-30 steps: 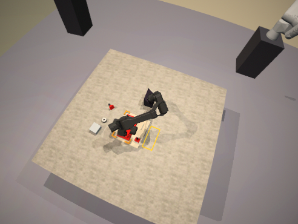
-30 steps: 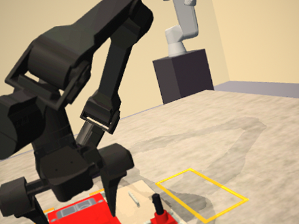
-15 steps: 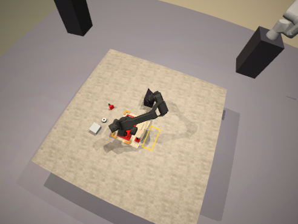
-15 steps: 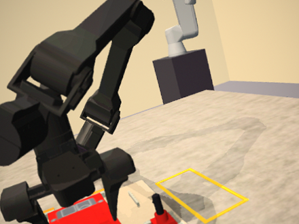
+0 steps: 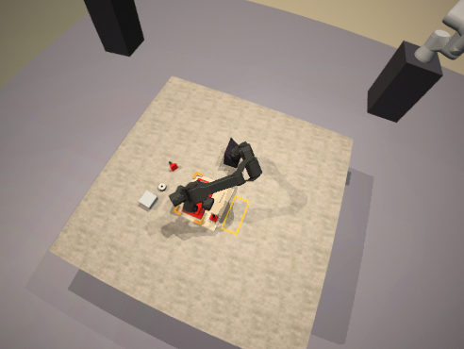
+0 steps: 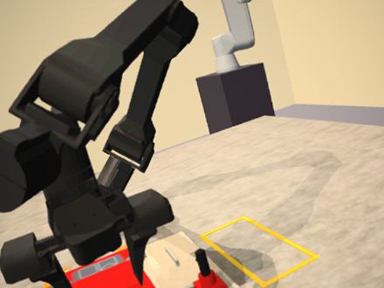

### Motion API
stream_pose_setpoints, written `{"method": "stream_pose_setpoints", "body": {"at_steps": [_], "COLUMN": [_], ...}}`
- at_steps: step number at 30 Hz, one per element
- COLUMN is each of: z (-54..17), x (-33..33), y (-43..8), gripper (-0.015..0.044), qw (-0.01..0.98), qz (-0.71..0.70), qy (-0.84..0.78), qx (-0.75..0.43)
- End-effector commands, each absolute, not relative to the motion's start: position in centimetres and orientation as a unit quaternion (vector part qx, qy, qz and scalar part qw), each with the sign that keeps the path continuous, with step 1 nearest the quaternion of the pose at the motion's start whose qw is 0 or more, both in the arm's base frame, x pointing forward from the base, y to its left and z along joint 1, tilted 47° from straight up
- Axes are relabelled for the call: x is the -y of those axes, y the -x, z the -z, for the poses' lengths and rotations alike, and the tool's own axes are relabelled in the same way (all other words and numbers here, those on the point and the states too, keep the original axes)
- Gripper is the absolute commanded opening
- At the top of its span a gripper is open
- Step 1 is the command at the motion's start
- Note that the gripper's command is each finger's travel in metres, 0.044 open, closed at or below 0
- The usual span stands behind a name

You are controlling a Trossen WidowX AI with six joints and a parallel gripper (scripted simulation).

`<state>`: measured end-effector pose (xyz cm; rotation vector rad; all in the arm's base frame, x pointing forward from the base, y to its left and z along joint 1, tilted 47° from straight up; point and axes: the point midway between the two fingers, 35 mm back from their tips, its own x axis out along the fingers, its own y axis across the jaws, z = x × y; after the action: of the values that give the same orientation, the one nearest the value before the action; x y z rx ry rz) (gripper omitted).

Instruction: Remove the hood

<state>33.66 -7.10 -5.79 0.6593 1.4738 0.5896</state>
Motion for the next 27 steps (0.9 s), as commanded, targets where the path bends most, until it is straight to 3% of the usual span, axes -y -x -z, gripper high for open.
{"method": "stream_pose_setpoints", "body": {"at_steps": [1,8,27], "z": [5.7,5.4,4.6], "x": [7.2,7.5,8.4], "y": [-33.7,-33.7,-33.7], "gripper": [0.019,0.0006,0.0], "qw": [0.653,0.653,0.653], "qz": [-0.26,-0.26,-0.26], "qy": [-0.289,-0.289,-0.29], "qx": [-0.65,-0.65,-0.65]}}
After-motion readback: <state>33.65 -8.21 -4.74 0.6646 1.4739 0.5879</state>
